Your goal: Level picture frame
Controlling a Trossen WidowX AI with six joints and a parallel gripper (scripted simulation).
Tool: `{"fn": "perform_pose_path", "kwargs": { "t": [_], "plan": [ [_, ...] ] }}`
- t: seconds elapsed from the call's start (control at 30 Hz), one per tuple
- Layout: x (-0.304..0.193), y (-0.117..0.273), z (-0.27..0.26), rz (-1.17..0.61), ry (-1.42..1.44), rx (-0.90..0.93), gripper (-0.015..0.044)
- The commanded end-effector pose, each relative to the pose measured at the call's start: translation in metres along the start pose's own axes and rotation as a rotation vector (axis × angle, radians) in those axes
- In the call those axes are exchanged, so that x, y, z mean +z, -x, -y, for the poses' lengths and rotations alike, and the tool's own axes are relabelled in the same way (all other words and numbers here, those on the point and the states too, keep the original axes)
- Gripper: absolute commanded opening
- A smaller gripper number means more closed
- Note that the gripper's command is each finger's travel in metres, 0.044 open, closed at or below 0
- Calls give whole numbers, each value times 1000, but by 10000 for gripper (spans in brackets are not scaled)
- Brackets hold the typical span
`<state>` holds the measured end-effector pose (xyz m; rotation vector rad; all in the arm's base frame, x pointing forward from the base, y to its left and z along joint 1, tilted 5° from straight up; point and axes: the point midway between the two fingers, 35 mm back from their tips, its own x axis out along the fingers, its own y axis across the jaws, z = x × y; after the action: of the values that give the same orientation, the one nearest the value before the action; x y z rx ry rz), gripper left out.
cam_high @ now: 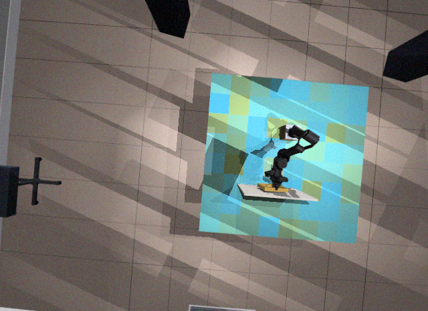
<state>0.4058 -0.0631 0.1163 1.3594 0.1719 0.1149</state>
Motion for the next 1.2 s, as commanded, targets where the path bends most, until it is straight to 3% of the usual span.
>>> {"fn": "perform_pose_path", "kwargs": {
  "t": [0.0, 1.17],
  "plan": [
    [1, -1, -5, -1, 5, 16, 0],
    [1, -1, 4, 3, 6, 10, 0]
  ]
}}
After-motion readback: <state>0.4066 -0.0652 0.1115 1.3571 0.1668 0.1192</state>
